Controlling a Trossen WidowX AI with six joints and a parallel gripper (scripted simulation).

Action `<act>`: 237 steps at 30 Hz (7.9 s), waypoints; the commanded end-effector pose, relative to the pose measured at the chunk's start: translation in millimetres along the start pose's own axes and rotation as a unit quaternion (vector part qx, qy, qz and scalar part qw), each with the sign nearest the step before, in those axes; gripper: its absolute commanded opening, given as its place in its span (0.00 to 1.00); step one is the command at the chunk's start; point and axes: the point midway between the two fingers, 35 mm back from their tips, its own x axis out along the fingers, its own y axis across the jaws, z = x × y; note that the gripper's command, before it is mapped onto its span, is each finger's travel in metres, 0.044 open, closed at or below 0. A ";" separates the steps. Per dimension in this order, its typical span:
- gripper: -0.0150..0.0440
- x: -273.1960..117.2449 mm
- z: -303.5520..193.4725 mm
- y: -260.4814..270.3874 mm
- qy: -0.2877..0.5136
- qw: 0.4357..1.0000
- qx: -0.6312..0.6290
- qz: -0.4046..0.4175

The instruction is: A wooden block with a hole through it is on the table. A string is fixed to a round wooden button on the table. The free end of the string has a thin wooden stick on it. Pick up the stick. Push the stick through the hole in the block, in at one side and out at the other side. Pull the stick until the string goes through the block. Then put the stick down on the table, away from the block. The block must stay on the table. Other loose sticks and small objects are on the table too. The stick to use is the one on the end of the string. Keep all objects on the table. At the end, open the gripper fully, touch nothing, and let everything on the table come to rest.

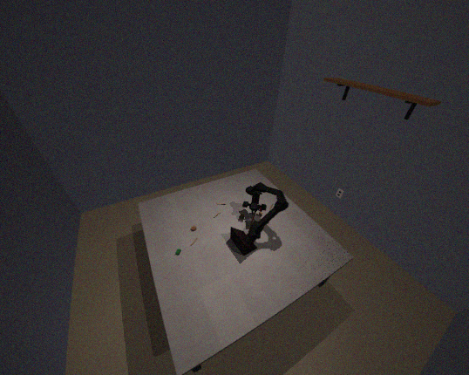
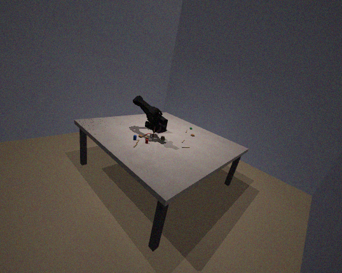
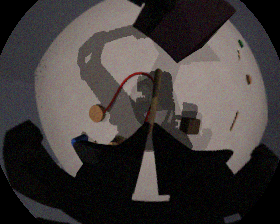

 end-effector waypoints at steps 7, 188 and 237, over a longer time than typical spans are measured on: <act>0.25 -4.7 -13.1 -3.7 0.012 1.000 0.000 -0.002; 0.25 -38.2 -184.5 -70.5 0.162 0.987 -0.006 -0.004; 0.25 -6.9 -157.8 -94.1 0.162 0.987 -0.006 -0.004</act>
